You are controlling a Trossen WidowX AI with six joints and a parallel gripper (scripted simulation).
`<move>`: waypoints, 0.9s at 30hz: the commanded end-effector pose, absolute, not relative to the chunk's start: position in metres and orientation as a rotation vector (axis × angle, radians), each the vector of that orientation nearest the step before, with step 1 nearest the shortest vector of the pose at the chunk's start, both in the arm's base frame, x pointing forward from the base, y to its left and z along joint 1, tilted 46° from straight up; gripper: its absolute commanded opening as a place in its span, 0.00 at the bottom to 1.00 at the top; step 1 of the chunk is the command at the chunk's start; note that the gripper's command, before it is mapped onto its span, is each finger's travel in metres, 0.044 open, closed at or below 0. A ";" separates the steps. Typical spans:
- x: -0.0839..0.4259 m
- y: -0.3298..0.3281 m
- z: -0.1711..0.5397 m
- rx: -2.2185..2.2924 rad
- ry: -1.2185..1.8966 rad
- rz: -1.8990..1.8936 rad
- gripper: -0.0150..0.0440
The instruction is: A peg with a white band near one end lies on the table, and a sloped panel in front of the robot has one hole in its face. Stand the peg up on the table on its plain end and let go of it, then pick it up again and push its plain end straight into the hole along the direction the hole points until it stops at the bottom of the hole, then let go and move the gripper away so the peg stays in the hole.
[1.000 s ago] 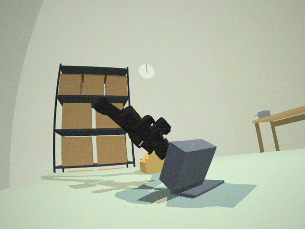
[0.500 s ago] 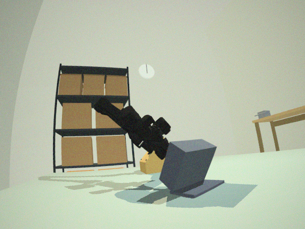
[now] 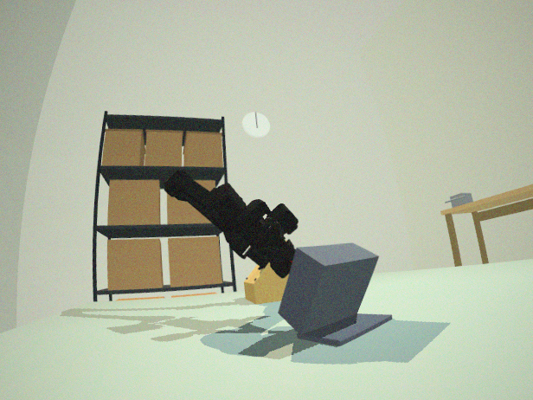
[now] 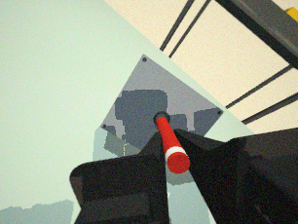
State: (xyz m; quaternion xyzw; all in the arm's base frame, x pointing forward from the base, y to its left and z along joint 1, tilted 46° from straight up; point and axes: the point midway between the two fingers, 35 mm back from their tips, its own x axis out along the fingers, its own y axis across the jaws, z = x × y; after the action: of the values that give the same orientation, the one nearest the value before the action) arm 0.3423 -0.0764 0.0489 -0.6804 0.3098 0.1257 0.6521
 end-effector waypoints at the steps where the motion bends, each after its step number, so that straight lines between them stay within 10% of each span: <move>1: 0.345 -0.077 0.051 -1.544 0.703 0.279 0.25; 27: 0.354 -0.080 0.043 -1.544 0.702 0.279 0.25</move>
State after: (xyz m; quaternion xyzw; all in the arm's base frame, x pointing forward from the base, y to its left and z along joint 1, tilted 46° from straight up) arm 0.3514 -0.0798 0.0429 -0.6798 0.3109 0.1233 0.6527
